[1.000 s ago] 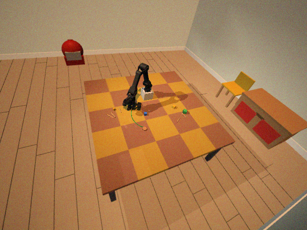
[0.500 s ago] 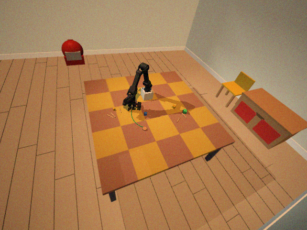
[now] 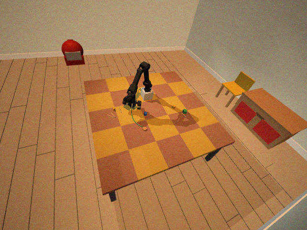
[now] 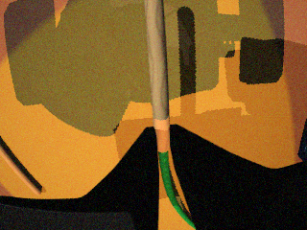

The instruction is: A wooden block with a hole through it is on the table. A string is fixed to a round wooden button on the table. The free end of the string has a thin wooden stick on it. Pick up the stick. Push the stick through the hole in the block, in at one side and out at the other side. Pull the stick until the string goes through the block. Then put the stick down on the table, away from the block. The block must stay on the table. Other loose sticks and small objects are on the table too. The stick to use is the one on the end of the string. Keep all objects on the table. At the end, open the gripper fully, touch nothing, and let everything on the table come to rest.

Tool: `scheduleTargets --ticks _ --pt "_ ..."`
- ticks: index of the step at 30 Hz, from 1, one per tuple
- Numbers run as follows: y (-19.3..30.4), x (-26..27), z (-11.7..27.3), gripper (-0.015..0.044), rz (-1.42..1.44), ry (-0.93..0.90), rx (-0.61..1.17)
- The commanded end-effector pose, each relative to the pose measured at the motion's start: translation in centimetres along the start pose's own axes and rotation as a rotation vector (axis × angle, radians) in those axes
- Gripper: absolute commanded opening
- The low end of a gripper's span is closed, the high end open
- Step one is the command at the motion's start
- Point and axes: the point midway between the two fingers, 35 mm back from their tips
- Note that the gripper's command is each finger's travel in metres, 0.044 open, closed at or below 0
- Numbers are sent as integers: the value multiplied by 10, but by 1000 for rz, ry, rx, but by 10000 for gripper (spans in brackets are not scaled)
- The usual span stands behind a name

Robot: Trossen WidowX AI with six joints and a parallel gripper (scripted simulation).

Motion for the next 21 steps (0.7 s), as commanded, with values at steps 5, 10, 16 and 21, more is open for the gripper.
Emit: scheduleTargets --ticks 5,10,16,21 --pt "2 1 12 0 0 -3 6" --pt "1 1 19 0 0 -3 6" --pt "1 0 26 0 0 -3 6" --pt "0 0 32 0 0 -3 6"
Point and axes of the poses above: the point midway between the two fingers, 35 mm back from their tips, its own z axis back along the fingers, its own x axis across the jaws, y = z × x, and after that the axes turned 6 degrees about -z, right-handed
